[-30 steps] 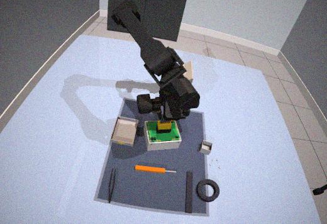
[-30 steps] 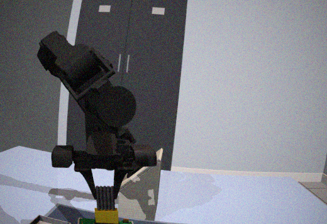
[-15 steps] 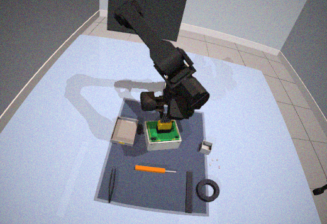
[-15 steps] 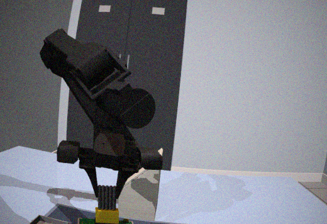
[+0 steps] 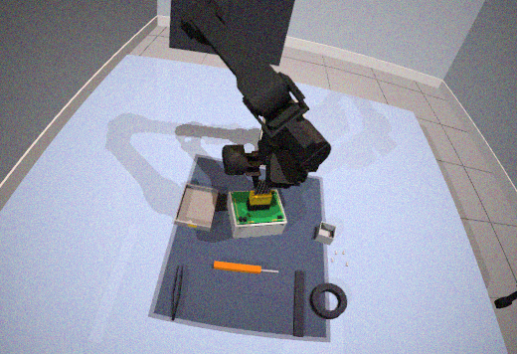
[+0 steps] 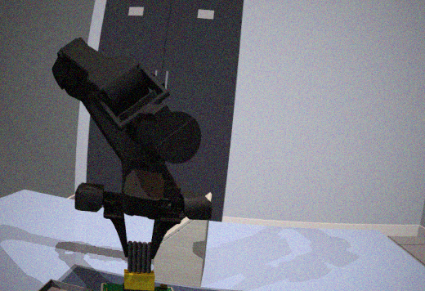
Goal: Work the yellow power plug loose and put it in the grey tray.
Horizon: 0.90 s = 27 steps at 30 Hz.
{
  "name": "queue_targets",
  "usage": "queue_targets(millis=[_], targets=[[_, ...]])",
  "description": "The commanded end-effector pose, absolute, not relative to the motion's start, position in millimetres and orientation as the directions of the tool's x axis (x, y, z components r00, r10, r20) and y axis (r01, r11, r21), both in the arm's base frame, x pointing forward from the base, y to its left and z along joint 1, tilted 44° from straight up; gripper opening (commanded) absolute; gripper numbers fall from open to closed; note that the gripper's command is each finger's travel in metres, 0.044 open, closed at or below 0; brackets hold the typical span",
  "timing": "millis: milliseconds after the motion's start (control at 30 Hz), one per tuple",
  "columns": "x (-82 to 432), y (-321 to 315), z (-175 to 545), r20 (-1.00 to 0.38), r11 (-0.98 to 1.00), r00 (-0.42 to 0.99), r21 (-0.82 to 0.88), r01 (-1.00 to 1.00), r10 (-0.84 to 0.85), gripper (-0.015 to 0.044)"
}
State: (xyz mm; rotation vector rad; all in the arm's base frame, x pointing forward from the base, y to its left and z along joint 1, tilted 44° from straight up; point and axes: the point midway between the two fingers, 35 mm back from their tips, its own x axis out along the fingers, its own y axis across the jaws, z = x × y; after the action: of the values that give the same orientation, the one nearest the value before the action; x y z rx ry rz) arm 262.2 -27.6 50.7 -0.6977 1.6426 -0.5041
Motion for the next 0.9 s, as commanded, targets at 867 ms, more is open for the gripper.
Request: queue_targets(millis=[867], targets=[[262.6, -41.7, 35.9, -0.721, 0.725, -0.091, -0.671, -0.156, -0.687, 0.0198]])
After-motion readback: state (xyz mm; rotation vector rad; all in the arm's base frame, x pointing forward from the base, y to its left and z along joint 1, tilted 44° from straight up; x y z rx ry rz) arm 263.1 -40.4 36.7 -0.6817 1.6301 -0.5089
